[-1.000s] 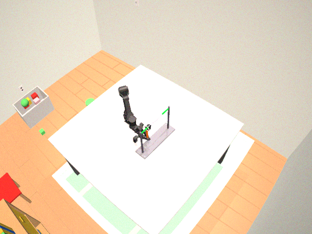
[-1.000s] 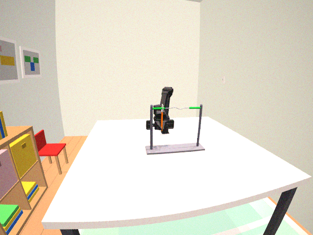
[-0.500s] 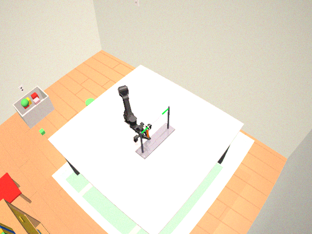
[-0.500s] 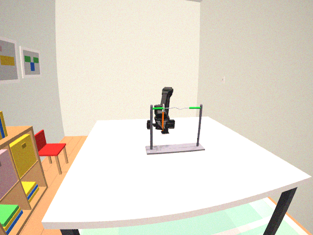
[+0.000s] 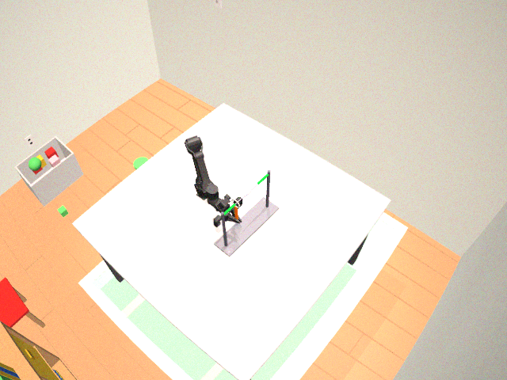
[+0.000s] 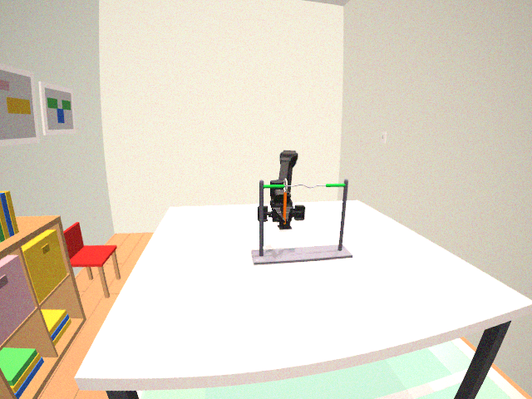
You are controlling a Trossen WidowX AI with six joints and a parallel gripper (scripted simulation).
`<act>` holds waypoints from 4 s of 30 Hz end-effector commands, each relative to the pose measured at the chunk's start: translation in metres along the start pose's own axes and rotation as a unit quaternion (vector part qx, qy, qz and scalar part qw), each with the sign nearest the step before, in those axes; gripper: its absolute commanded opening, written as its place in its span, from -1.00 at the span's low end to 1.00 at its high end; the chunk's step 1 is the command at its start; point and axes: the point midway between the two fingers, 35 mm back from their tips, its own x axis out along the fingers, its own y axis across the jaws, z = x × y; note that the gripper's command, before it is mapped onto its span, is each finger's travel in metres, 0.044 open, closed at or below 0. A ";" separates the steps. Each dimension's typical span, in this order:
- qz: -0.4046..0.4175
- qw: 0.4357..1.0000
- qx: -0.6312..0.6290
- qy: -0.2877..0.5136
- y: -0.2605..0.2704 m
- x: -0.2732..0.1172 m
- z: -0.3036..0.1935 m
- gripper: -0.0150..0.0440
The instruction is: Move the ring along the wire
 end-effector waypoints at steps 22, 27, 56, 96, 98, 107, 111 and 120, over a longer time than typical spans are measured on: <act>-0.032 0.998 0.046 0.002 0.034 0.000 -0.001 -1.00; -0.046 0.997 0.064 0.002 0.043 0.000 0.000 -1.00; -0.051 0.998 0.009 0.022 0.055 -0.001 0.005 -1.00; 0.045 0.993 -0.044 0.100 0.080 -0.023 -0.004 -1.00; 0.047 0.993 -0.029 0.101 0.085 -0.024 -0.004 -1.00; 0.053 0.992 0.048 0.104 0.113 -0.027 -0.003 -1.00; 0.052 0.991 0.069 0.104 0.122 -0.027 -0.001 -1.00; 0.040 0.990 0.080 0.105 0.134 -0.029 0.003 -1.00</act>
